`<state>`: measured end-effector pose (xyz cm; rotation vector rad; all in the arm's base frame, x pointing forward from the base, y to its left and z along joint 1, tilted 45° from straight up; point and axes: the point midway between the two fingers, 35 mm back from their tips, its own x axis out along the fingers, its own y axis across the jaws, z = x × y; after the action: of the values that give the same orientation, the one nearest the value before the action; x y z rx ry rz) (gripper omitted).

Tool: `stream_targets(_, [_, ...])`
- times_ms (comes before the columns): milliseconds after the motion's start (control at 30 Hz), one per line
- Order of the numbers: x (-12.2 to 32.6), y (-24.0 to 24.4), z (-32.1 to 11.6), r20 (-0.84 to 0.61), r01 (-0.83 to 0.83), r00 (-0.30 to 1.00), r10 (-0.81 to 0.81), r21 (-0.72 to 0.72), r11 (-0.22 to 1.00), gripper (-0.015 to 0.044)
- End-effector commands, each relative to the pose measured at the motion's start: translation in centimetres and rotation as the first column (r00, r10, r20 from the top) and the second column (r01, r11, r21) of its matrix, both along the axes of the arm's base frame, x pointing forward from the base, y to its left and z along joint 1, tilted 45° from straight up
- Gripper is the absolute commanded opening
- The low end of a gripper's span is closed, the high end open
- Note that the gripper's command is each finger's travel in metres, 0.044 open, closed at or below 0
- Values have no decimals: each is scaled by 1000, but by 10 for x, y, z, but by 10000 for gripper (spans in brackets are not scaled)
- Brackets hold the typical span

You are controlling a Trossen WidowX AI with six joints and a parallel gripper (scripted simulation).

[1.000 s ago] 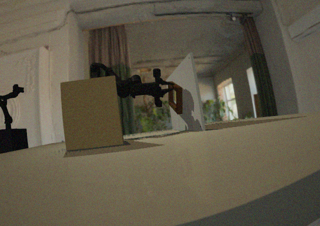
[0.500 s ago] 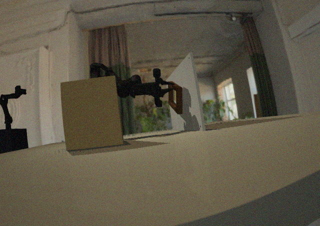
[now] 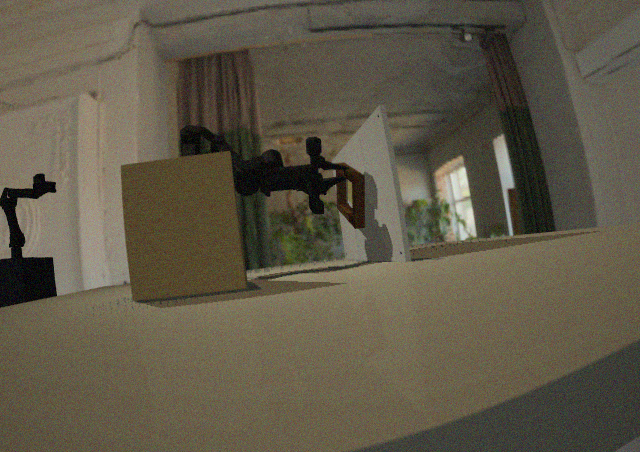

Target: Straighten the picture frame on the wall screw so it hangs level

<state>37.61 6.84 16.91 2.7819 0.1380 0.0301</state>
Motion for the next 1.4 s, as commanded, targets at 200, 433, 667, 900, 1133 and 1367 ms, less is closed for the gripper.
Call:
stream_targets(200, [0, -2, 2, 7, 6, 1000, -6, 6, 1000, 0])
stream_targets(433, [0, -1, 2, 7, 6, 1000, -6, 6, 1000, 0])
stream_targets(667, [0, -2, 2, 7, 6, 1000, -6, 6, 1000, 0])
stream_targets(900, [0, -2, 3, 7, 6, 1000, -6, 6, 1000, 0])
stream_targets(1133, [0, -1, 4, 7, 6, 1000, -6, 6, 1000, 0])
stream_targets(1367, [0, -2, 5, 7, 6, 1000, -6, 6, 1000, 0])
